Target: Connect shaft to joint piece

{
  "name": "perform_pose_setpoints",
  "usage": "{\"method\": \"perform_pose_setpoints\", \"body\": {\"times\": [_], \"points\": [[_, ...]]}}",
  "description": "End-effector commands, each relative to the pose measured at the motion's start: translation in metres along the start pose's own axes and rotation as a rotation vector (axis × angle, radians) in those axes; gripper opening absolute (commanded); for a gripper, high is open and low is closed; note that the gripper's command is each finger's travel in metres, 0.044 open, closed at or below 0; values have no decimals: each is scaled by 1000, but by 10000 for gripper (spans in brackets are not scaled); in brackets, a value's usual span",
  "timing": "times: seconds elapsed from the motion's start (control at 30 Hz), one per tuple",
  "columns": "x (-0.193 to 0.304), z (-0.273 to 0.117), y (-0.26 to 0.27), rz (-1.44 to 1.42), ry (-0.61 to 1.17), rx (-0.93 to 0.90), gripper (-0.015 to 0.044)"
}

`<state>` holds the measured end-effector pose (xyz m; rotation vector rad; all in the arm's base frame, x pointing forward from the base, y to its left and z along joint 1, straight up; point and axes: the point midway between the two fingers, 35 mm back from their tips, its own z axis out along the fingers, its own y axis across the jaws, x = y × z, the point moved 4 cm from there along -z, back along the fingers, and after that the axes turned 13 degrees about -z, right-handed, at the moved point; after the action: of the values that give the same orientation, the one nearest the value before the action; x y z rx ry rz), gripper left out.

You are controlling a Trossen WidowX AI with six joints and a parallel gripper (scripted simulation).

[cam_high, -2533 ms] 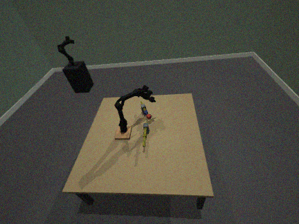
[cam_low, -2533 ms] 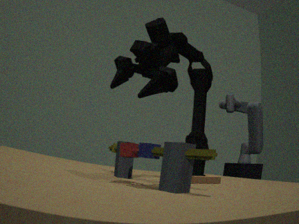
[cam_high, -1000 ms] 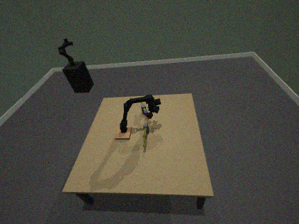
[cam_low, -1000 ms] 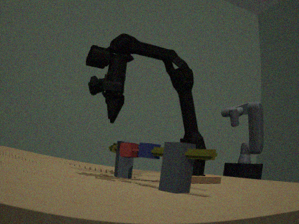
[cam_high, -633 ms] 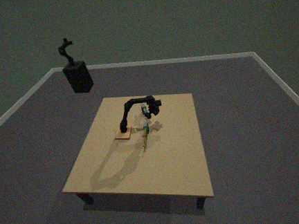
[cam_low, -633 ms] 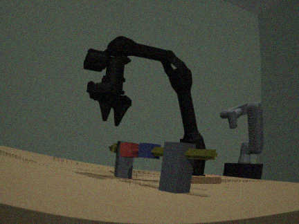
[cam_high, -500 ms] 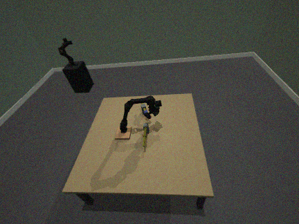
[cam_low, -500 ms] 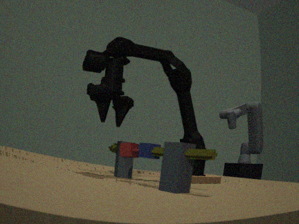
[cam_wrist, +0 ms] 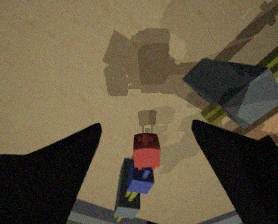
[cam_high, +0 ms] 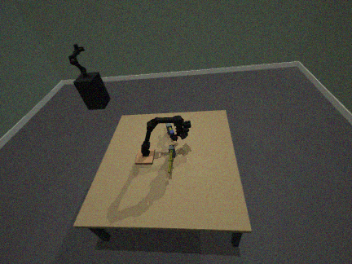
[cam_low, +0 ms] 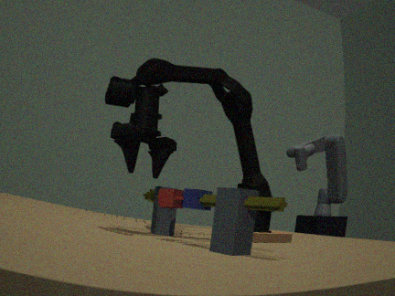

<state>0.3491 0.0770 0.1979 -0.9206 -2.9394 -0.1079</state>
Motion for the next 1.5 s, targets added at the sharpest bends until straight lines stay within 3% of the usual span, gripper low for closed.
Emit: {"method": "perform_pose_setpoints", "body": {"times": [0.0,0.4,0.93,1.47], "points": [[-1,13,0,5,3,-2,440],[-4,55,-3,5,4,-2,440],[63,64,13,5,10,-4,440],[64,85,14,5,11,-4,440]]}}
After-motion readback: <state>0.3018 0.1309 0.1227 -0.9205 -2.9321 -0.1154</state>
